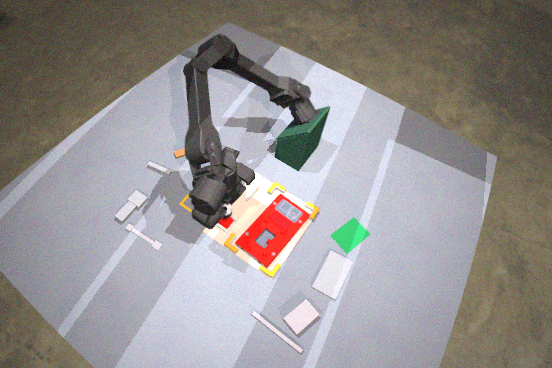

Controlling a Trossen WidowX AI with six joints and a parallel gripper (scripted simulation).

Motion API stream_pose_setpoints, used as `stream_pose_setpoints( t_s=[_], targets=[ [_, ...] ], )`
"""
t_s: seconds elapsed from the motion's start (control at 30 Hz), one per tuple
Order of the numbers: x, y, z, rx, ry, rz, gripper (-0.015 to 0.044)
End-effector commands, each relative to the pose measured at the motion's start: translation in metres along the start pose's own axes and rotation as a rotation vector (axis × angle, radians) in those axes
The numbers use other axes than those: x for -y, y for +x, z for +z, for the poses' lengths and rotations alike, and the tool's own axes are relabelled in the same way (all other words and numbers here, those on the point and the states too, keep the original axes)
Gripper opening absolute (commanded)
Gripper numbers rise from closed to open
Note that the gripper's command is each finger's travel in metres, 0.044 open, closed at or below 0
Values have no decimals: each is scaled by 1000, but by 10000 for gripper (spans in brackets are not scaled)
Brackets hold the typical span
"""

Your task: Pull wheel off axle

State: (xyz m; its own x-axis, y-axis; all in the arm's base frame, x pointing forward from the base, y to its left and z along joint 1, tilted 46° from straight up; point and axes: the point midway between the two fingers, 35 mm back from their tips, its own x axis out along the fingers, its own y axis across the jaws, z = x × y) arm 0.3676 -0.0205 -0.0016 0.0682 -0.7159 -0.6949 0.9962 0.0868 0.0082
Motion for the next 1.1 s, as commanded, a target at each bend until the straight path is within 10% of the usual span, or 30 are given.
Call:
stream_pose_setpoints(
  t_s=[0.0,1.07],
  targets=[
    [0,-2,0,0,2,0,0],
    [15,-37,31,1,-3,1,0]
  ],
)
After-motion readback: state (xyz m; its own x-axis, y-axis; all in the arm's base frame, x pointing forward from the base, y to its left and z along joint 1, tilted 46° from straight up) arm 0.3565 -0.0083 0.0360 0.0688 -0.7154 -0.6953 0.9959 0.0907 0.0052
